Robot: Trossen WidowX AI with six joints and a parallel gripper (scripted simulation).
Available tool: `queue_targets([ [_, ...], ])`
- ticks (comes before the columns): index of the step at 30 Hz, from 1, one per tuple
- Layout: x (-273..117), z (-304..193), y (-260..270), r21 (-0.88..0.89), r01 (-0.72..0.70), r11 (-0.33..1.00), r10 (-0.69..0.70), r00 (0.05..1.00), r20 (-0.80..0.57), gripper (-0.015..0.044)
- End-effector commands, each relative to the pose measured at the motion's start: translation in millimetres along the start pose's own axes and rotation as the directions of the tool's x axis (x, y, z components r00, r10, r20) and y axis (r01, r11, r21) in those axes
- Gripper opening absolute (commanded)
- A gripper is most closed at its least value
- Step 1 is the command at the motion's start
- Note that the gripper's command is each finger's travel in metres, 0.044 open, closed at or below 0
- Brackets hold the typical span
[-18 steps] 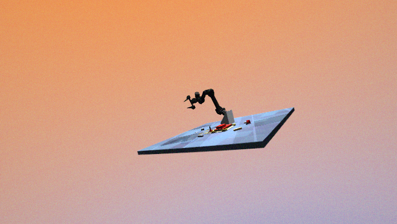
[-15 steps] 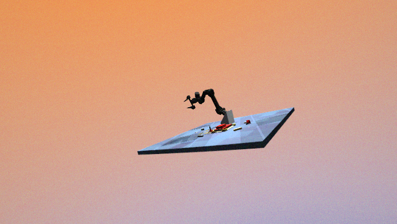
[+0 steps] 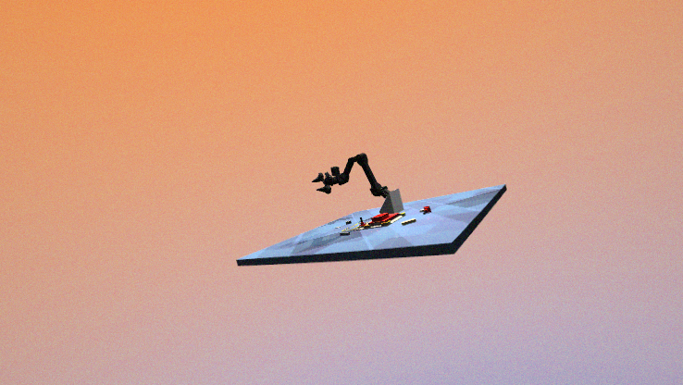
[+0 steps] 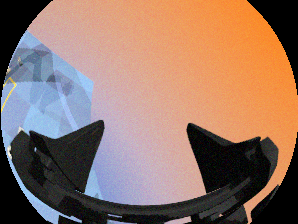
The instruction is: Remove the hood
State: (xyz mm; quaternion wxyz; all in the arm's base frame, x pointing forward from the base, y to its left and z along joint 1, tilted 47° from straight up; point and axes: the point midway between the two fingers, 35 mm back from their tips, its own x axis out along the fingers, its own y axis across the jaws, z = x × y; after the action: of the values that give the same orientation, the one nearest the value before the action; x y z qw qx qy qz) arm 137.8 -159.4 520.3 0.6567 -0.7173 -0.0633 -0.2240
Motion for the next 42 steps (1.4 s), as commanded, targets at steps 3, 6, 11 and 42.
queue_targets([
  [3,18.4,-18.2,10.1,0.22,0.029,0.975,-0.03,1.0,-0.001,0.044],
  [6,29.4,-20.2,16.6,0.321,0.035,0.946,-0.042,0.999,0.015,0.044],
  [11,47.4,-35.0,33.7,0.486,0.033,0.873,-0.034,0.999,-0.008,0.044],
  [42,171.8,28.8,265.7,0.978,-0.154,0.143,0.431,0.899,0.078,0.044],
])
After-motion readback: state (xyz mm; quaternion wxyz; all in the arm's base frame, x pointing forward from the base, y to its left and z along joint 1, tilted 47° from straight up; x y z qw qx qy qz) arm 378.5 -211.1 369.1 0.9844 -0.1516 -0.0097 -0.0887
